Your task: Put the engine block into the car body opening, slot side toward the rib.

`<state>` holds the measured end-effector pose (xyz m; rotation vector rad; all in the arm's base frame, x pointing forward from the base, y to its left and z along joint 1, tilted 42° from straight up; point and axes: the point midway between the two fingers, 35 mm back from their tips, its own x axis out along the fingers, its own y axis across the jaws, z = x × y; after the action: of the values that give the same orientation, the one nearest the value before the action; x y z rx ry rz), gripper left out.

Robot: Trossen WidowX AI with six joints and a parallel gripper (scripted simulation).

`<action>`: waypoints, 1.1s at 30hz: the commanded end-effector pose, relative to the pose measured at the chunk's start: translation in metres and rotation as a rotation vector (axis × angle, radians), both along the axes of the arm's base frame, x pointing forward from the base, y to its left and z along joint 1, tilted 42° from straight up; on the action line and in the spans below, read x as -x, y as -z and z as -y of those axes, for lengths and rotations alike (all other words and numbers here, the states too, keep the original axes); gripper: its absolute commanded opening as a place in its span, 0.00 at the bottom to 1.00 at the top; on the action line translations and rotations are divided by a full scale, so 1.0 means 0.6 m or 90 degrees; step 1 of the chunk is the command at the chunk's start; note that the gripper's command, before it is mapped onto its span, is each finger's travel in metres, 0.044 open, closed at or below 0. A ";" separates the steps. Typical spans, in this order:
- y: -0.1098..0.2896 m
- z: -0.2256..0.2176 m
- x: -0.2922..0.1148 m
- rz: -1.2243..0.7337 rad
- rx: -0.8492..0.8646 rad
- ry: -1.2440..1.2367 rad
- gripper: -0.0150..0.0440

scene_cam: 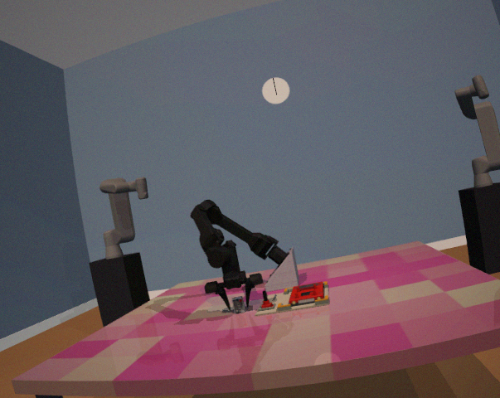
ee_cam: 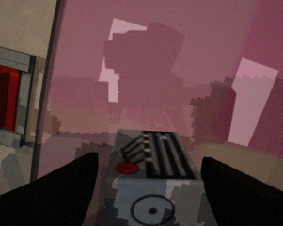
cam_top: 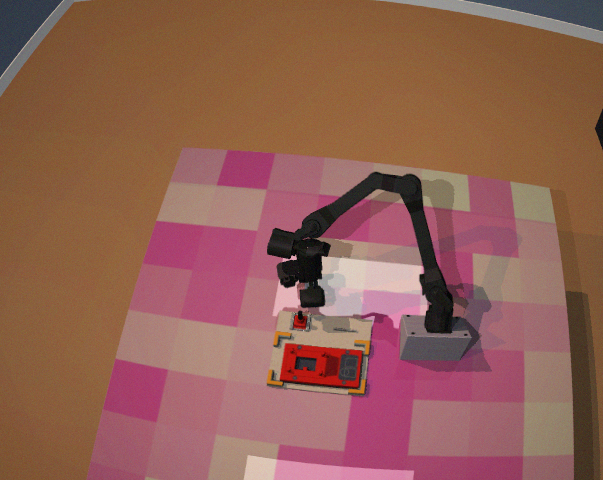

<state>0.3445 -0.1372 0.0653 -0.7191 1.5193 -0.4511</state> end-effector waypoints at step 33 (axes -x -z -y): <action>-0.071 -0.074 -0.008 -0.005 -0.009 -0.001 0.25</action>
<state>0.3471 -0.1000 0.0989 -0.7174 1.5352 -0.4367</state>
